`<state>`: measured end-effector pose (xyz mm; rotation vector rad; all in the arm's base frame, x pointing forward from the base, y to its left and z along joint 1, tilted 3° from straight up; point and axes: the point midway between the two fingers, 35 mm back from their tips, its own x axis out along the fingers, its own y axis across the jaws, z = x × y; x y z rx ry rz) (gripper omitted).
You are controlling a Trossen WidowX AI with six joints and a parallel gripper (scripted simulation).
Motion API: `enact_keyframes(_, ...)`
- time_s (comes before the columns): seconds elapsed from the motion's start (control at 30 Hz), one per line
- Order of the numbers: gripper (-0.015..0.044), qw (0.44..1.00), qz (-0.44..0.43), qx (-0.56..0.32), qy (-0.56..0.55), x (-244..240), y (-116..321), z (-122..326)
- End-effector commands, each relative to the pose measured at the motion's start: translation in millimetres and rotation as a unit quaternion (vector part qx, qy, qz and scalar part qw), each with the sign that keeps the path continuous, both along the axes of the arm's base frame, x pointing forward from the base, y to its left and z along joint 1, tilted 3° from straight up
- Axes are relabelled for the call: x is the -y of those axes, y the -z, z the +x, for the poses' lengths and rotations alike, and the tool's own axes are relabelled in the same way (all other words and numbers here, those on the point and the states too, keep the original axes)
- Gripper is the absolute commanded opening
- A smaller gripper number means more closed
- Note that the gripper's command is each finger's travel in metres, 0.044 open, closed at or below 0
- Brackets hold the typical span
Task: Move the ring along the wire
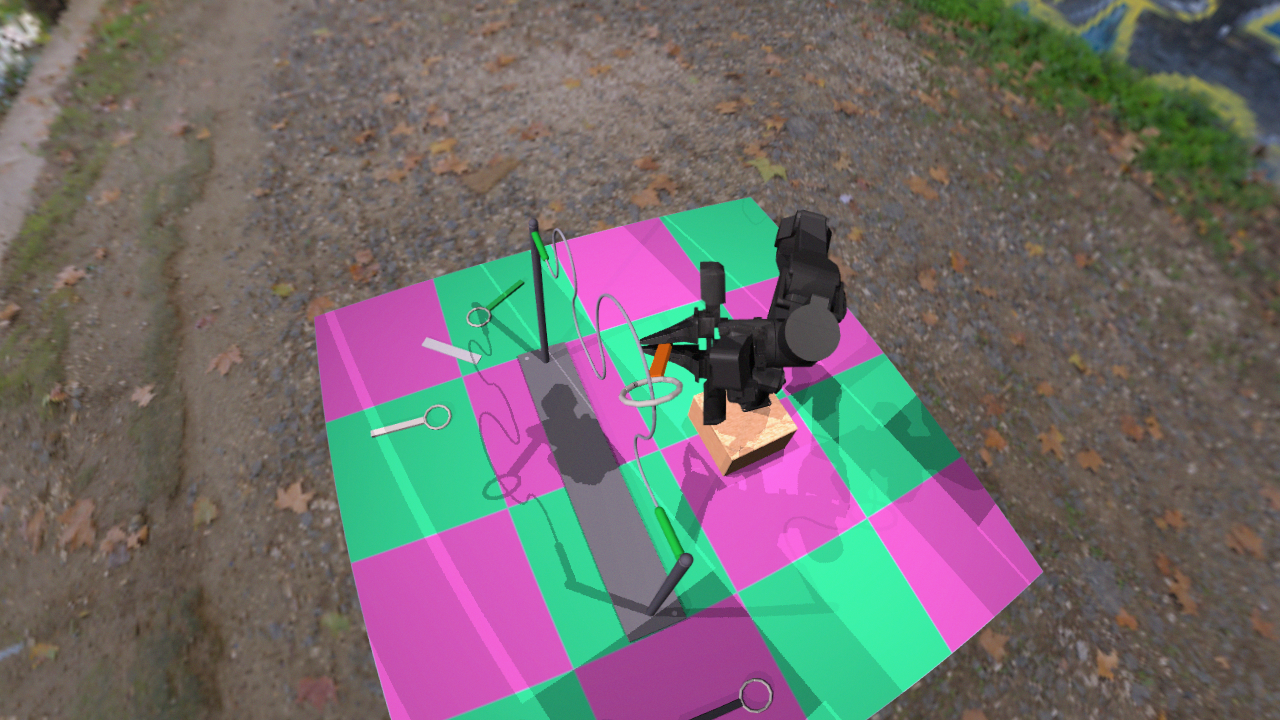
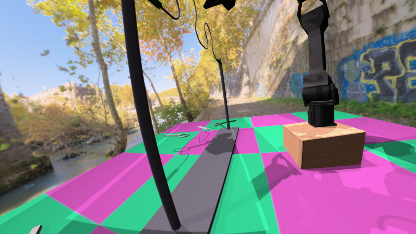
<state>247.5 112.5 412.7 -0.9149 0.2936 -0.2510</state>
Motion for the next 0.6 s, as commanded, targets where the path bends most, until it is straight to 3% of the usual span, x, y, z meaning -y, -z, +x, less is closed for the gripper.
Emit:
enact_keyframes(0.0,-0.0150,1.000,-0.026,0.004,0.003,3.3,-1.0,-1.1)
enact_keyframes(0.57,-0.0150,0.992,-0.127,0.016,0.009,7.1,-7.6,-0.9)
